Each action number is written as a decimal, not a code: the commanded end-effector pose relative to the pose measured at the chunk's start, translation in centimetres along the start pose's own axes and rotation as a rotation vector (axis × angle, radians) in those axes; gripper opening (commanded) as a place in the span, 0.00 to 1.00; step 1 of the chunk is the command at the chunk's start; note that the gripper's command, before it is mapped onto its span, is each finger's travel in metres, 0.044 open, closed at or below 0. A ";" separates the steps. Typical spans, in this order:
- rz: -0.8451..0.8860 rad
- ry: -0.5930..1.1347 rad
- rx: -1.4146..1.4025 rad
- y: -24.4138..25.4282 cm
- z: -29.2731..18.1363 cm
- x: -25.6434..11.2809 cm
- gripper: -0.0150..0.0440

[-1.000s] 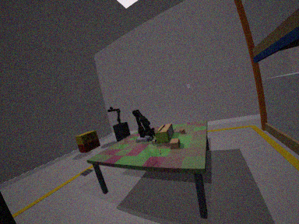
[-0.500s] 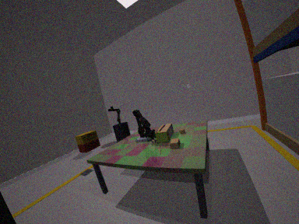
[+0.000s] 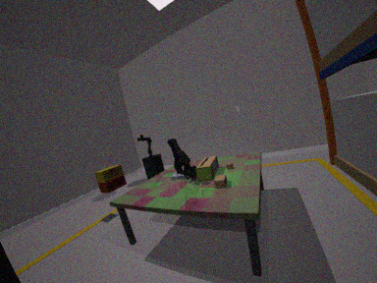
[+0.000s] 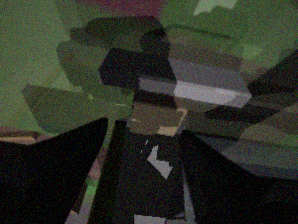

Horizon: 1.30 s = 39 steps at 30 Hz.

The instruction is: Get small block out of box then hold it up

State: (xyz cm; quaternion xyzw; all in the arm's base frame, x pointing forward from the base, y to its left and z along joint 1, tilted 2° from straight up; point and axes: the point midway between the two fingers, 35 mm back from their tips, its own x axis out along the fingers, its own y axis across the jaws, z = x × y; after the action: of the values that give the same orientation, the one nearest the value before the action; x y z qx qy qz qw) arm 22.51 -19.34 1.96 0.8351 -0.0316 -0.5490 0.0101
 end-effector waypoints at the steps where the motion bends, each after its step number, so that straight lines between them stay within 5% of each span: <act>1: -0.011 -0.005 -0.003 -0.3 0.6 0.7 0.74; 8: -0.011 -0.005 -0.003 -0.4 1.0 1.4 0.74; 14: -0.011 -0.005 -0.003 -0.4 1.0 1.4 0.47; 18: -0.011 -0.005 -0.003 -0.4 1.0 1.4 0.43; 22: -0.010 -0.005 -0.002 -0.3 0.2 -0.1 0.25; 39: 0.053 -0.012 0.111 -0.5 -2.4 -6.3 0.25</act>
State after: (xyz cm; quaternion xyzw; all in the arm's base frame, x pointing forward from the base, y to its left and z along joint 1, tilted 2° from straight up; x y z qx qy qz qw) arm 21.90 -18.33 6.81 0.8258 -0.0532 -0.5612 -0.0180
